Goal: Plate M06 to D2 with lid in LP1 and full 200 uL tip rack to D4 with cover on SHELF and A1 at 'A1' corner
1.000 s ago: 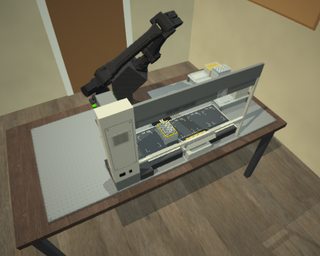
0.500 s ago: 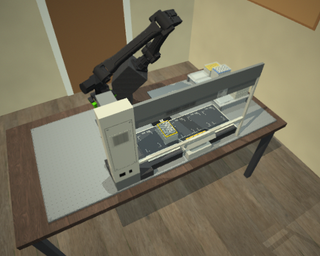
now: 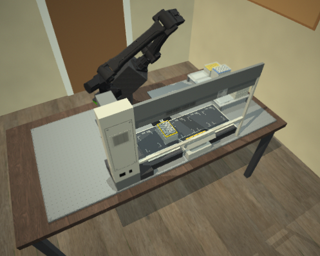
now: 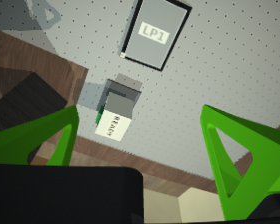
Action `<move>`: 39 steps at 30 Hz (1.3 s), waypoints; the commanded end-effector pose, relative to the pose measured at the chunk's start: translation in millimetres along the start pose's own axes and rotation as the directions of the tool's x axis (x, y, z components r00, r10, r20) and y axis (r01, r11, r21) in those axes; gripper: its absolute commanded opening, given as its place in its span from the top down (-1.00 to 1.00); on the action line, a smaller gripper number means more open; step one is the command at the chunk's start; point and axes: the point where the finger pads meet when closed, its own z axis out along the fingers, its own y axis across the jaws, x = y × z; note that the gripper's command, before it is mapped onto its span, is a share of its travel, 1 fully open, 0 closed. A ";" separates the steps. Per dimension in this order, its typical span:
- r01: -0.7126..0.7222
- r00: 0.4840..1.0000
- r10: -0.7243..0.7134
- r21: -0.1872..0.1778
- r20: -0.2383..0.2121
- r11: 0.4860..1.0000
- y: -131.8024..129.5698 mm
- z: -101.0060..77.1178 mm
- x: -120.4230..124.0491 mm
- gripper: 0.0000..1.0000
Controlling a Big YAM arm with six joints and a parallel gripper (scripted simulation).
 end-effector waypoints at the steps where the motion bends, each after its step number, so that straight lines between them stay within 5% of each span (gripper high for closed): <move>1: 0.138 0.990 -0.138 0.036 -0.008 0.990 5.6 -10.1 -17.7 -1.00; 10: 0.274 0.962 -0.274 0.033 -0.011 0.961 37.6 -8.5 -32.6 -1.00; 11: 0.270 0.963 -0.270 0.054 -0.005 0.961 39.3 -16.0 -26.7 -1.00; 25: 0.535 0.845 -0.535 0.026 -0.016 0.844 106.0 -5.6 -64.7 -1.00; 39: 0.503 0.864 -0.503 0.008 -0.005 0.864 165.2 -3.8 -89.6 -1.00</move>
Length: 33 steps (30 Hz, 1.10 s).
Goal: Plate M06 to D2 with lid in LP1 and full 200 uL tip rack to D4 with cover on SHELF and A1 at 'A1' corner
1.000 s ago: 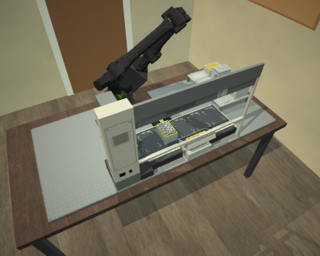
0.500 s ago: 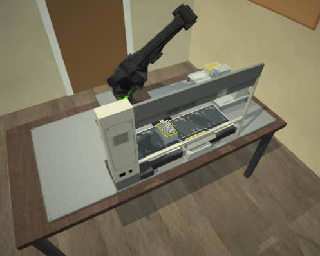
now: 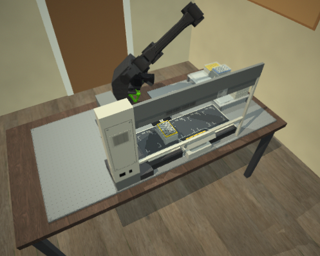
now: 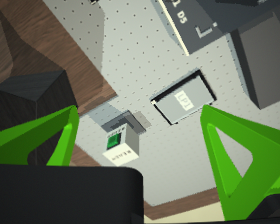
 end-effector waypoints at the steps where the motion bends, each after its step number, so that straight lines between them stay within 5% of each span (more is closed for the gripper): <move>1: -0.022 1.000 0.022 0.003 0.000 1.000 6.5 -3.5 -15.7 -1.00; 33: -0.024 1.000 0.024 -0.001 0.000 1.000 83.1 -2.0 -132.4 -1.00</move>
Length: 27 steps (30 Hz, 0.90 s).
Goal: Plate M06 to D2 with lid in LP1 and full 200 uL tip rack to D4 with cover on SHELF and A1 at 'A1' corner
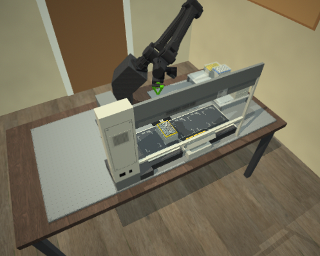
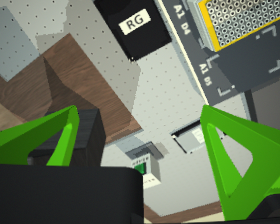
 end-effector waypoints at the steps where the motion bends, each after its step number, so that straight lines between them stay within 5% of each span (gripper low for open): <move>1: -0.052 0.999 0.052 -0.004 0.003 0.999 9.1 -1.6 -14.8 -1.00; 8: -0.077 0.997 0.077 0.009 0.003 0.997 1.6 -5.4 -11.6 -1.00; 16: 0.115 0.993 -0.115 0.005 0.001 0.993 26.1 -4.4 -52.5 -1.00; 27: 0.323 0.946 -0.324 0.044 0.011 0.945 38.9 -12.8 -105.9 -1.00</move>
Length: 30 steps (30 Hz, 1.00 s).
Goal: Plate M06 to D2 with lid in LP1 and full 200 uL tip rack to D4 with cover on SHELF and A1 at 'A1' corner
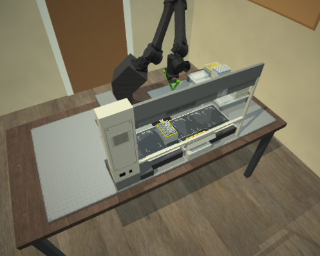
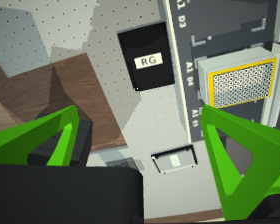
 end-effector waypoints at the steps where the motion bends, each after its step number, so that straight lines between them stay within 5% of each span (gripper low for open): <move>1: 0.083 0.996 -0.084 0.047 0.019 0.995 -12.9 -12.6 -32.0 -1.00; 11: 0.276 0.960 -0.278 0.054 0.026 0.960 3.2 -15.0 -85.0 -1.00; 30: 0.265 0.963 -0.267 0.037 0.038 0.963 25.7 -13.0 -159.4 -1.00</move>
